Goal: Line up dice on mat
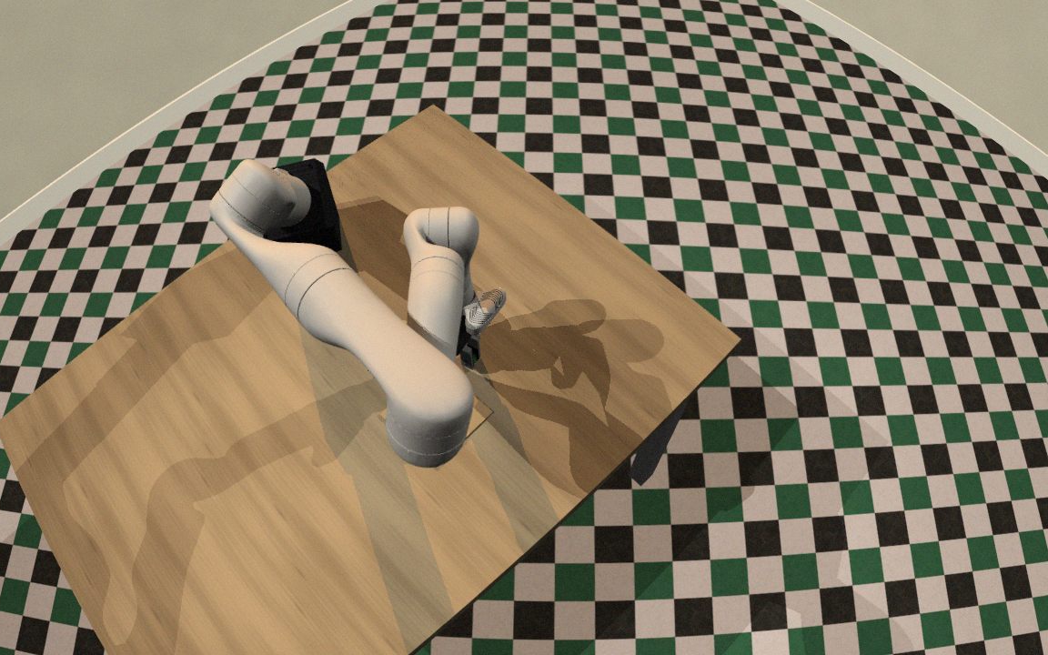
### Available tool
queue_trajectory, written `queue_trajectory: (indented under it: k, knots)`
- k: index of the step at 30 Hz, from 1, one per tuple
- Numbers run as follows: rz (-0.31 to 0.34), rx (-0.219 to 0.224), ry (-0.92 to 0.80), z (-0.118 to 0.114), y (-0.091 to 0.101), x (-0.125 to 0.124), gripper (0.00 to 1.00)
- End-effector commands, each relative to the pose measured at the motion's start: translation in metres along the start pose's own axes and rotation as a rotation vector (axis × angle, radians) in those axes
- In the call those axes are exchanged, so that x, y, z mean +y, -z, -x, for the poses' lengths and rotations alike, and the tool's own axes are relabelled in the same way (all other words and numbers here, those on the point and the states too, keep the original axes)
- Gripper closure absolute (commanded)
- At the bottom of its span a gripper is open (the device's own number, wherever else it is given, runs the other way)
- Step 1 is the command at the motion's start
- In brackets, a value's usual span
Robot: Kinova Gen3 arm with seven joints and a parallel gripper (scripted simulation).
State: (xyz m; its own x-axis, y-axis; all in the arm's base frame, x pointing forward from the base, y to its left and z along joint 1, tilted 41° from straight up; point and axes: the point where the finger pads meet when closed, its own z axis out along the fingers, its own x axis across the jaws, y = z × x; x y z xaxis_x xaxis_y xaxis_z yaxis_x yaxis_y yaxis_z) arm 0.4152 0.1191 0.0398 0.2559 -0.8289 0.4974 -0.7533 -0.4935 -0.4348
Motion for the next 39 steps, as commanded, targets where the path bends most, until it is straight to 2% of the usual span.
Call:
queue_trajectory:
  k: [1, 29, 39]
  knots:
    - [-0.001, 0.000, 0.000, 0.000, 0.000, 0.000, 0.66]
    - [-0.001, 0.000, 0.000, 0.000, 0.001, 0.000, 0.66]
    - [-0.001, 0.000, 0.000, 0.000, 0.015, 0.000, 0.66]
